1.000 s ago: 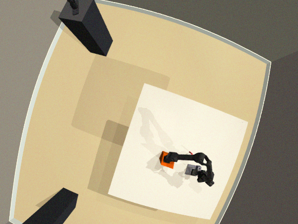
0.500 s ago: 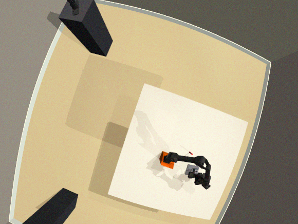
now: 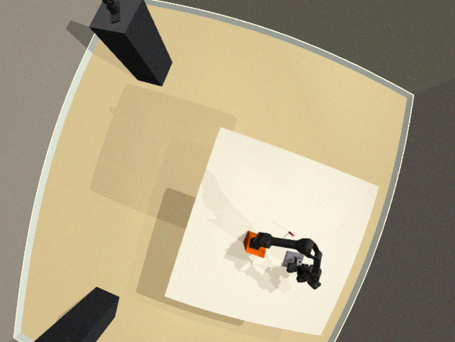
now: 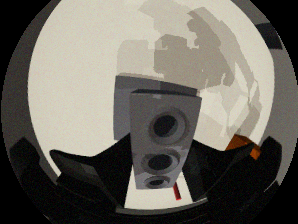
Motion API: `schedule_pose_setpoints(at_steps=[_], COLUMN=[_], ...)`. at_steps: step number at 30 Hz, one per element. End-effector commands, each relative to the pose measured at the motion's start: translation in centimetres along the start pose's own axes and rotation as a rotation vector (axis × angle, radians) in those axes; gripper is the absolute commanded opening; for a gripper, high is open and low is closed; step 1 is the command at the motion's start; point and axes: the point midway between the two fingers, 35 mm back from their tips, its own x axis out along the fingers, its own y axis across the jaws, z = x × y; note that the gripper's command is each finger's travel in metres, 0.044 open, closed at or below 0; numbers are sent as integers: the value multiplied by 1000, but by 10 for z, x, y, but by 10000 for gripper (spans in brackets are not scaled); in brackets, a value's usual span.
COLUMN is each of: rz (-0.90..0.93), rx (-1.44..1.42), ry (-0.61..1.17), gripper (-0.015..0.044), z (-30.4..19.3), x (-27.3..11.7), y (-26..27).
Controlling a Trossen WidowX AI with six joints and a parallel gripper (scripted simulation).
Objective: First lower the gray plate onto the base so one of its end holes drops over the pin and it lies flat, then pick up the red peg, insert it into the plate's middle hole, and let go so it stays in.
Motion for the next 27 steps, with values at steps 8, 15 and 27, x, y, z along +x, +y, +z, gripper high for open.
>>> schedule_pose_setpoints(at_steps=[8,15,27], rz=[-2,-2,-1], rx=[-8,-8,-8], ry=[-4,-3,-3], gripper=[0,0,0], z=[2,2,2], x=[1,15,27], y=[-1,-1,-1])
